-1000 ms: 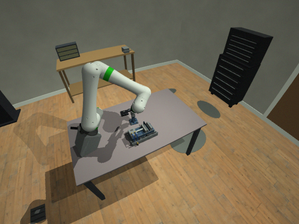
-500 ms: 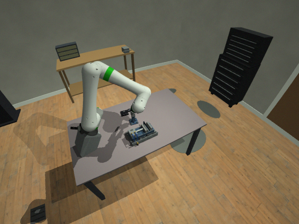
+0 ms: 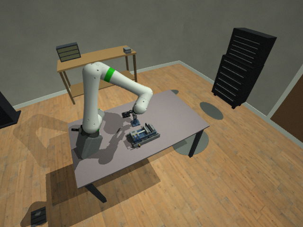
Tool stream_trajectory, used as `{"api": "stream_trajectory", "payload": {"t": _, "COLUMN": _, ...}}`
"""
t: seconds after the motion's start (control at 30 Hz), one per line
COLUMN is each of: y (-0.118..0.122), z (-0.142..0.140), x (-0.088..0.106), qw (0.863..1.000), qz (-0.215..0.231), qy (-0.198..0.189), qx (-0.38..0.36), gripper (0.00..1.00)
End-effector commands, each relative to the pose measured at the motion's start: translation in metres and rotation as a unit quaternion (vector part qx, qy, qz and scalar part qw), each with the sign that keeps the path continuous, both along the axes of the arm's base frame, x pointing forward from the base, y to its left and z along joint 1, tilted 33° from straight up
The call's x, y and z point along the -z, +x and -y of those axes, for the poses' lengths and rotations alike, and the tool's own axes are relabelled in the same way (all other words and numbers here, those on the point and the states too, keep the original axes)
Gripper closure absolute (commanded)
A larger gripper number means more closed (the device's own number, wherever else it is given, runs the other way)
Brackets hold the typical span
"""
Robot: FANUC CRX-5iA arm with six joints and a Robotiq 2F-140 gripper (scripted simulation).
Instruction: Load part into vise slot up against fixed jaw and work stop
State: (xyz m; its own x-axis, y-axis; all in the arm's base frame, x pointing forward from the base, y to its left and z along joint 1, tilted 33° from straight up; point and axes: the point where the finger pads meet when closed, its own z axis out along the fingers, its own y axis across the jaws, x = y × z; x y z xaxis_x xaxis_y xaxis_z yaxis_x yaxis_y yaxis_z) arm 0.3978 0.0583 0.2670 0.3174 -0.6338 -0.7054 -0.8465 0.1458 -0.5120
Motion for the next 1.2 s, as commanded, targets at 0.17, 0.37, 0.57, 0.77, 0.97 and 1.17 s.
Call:
{"api": "stream_trajectory", "payload": {"t": 0.17, "y": -0.0002, "z": -0.0005, "x": -0.0005, "qw": 1.000, "qz": -0.002, "qy": -0.011, "qx": 0.007, "gripper": 1.00}}
{"api": "stream_trajectory", "payload": {"t": 0.37, "y": -0.0006, "z": -0.0013, "x": -0.0011, "qw": 0.999, "qz": -0.005, "qy": -0.029, "qx": 0.017, "gripper": 1.00}}
{"api": "stream_trajectory", "payload": {"t": 0.57, "y": -0.0009, "z": -0.0019, "x": -0.0017, "qw": 0.999, "qz": -0.008, "qy": -0.044, "qx": 0.027, "gripper": 1.00}}
{"api": "stream_trajectory", "payload": {"t": 0.77, "y": -0.0013, "z": -0.0030, "x": -0.0026, "qw": 0.997, "qz": -0.012, "qy": -0.069, "qx": 0.041, "gripper": 1.00}}
{"api": "stream_trajectory", "payload": {"t": 0.97, "y": -0.0017, "z": -0.0041, "x": -0.0035, "qw": 0.994, "qz": -0.016, "qy": -0.094, "qx": 0.057, "gripper": 1.00}}
{"api": "stream_trajectory", "payload": {"t": 1.17, "y": -0.0020, "z": -0.0049, "x": -0.0039, "qw": 0.991, "qz": -0.020, "qy": -0.111, "qx": 0.067, "gripper": 1.00}}
